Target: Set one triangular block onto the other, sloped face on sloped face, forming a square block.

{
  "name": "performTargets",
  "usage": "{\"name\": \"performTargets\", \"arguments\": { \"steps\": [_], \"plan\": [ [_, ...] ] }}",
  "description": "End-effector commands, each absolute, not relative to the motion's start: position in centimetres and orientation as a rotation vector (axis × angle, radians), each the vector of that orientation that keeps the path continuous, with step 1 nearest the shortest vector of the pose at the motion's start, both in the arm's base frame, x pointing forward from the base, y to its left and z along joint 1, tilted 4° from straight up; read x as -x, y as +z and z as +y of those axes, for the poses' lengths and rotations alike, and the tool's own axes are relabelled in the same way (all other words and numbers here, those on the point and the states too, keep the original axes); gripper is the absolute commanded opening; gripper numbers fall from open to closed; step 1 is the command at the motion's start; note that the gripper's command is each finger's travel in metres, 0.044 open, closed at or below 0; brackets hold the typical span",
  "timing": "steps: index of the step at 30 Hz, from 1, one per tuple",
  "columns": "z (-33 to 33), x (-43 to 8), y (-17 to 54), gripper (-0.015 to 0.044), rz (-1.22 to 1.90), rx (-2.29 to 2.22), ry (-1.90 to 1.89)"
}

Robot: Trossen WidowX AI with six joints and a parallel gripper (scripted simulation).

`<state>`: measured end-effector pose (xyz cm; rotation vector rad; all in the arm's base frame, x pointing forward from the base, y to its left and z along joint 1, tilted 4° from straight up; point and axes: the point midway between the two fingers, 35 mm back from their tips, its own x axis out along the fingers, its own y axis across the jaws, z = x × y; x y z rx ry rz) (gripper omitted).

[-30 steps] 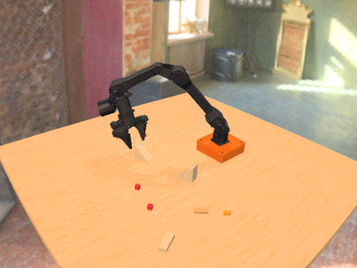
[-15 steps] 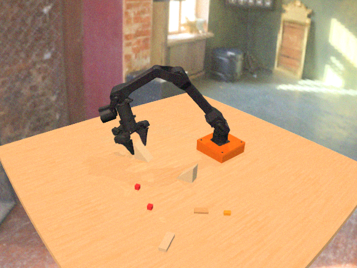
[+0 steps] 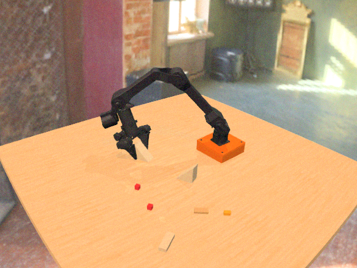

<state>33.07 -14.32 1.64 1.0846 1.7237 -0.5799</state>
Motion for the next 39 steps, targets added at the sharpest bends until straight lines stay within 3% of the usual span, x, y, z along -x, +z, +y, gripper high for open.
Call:
{"name": "performTargets", "arguments": {
  "steps": [1, 7, 15, 21, 39],
  "plan": [
    [-14.1, -32.8, 1.2, 0.0361, 1.737, -1.079, -0.578],
    [-14.1, -32.8, 1.2, 0.0204, 1.737, -1.079, -0.578],
    [-14.1, -32.8, 1.2, 0.015, 1.737, -1.079, -0.578],
    [-14.2, -32.9, 1.6, 0.0, 1.732, -1.082, -0.58],
    [-12.8, -32.0, 2.9, 0.0, 1.461, -0.935, -0.71]
  ]
}}
